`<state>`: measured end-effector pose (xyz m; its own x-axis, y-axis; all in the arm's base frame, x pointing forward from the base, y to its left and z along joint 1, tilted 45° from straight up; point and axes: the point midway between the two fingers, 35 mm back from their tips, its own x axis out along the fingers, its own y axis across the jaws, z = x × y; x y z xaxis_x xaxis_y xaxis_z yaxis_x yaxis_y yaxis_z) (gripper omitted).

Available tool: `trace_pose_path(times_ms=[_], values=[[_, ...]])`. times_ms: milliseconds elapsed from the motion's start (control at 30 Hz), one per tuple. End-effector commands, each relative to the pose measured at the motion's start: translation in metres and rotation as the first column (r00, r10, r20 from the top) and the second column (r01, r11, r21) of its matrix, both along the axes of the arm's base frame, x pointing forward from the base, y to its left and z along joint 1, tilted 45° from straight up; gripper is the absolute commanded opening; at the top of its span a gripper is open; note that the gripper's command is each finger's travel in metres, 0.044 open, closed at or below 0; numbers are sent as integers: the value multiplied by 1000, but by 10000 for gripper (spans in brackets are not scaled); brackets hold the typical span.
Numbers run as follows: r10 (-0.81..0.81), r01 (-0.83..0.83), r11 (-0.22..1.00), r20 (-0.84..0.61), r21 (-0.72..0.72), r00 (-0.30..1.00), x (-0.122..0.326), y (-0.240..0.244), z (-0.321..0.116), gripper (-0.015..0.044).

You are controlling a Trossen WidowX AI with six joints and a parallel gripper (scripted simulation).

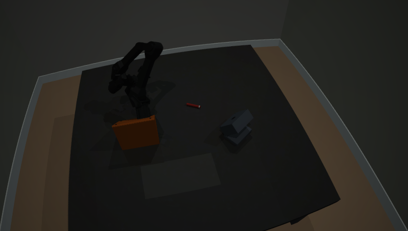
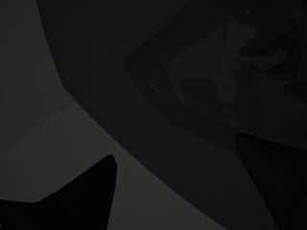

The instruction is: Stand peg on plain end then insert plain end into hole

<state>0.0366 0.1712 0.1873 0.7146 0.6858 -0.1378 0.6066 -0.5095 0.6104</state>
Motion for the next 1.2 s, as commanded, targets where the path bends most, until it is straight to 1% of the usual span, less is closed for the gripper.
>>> trace_pose_path(times_ms=[0, 33, 267, 633, 900, 1167], values=[[-4, 4, 1000, -3, 0, 1000, 0, 0, 0, 426], [-15, 15, 1000, -13, 1, 1000, 1, 0, -1, 440], [-168, 171, 985, -142, 6, 975, 16, -4, -12, 440], [-378, 399, 917, -319, 3, 869, 33, -12, -27, 440], [-519, 575, 818, -456, -20, 723, 44, -20, -39, 440], [-621, 734, 677, -573, -48, 536, 53, -28, -51, 440]])
